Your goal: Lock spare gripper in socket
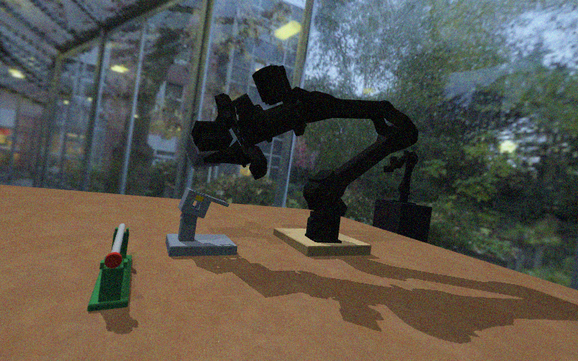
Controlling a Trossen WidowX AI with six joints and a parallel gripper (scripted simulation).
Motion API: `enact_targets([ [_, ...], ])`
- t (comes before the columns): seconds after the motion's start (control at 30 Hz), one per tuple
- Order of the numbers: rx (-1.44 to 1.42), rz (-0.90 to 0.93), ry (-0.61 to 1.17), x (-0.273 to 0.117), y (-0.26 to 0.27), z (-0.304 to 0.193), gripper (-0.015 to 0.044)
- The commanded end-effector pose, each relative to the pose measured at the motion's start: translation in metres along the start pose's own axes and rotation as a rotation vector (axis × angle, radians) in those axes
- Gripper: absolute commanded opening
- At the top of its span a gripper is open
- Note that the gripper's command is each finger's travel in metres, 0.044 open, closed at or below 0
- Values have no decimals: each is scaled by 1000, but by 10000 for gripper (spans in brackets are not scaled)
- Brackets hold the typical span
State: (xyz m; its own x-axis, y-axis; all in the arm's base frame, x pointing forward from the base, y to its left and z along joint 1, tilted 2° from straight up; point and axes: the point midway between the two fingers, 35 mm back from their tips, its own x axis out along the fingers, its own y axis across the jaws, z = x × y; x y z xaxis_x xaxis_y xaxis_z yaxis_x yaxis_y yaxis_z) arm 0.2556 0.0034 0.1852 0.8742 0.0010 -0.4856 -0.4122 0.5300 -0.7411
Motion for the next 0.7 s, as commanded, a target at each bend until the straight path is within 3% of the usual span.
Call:
enact_targets([
  [0.0,82,-27,-41,-5,-2,6,0],
  [0.67,550,-42,-198,-18,13,19,0],
])
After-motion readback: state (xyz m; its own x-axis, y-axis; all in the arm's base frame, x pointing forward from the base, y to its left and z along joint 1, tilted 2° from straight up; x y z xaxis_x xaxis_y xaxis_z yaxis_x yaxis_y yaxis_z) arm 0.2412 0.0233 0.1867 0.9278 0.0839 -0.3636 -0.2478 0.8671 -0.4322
